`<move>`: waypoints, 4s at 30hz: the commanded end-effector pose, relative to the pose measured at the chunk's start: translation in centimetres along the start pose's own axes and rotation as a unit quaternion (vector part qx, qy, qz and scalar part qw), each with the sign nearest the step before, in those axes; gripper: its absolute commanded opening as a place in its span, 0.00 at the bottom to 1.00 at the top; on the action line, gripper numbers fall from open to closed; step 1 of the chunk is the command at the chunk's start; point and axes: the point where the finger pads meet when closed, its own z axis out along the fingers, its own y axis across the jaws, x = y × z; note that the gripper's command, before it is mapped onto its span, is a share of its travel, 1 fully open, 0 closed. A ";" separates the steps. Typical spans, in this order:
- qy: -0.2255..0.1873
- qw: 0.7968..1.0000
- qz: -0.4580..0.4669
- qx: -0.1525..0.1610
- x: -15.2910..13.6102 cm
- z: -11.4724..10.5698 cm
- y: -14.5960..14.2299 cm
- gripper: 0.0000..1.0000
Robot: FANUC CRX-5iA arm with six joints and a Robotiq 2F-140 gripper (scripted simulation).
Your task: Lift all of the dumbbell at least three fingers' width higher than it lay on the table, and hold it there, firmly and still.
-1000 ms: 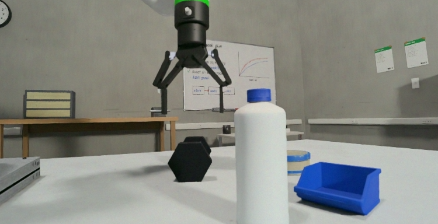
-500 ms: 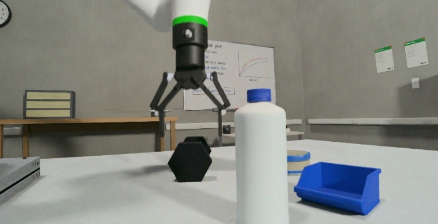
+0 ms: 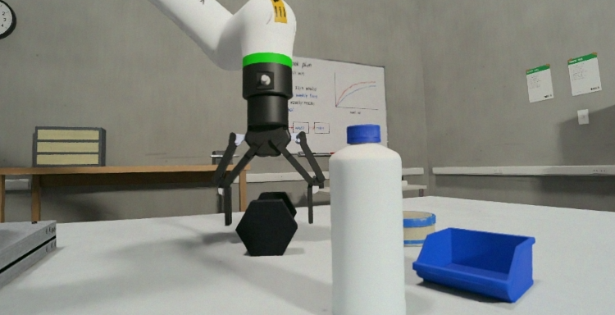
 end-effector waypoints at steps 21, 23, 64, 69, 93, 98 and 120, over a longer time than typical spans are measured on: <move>0.001 1.000 0.001 -0.002 0.0 -0.1 0.3 1.00; 0.001 1.000 0.001 -0.002 0.0 -0.1 0.3 1.00; 0.001 1.000 0.001 -0.002 0.0 -0.1 0.3 0.10; 0.001 1.000 0.001 -0.002 0.0 -0.2 0.3 0.10; 0.001 1.000 0.001 -0.003 0.1 -3.3 0.4 0.10; 0.001 1.000 0.001 -0.003 0.1 -4.5 0.4 0.10; 0.001 1.000 0.001 -0.003 0.1 -9.4 0.4 0.10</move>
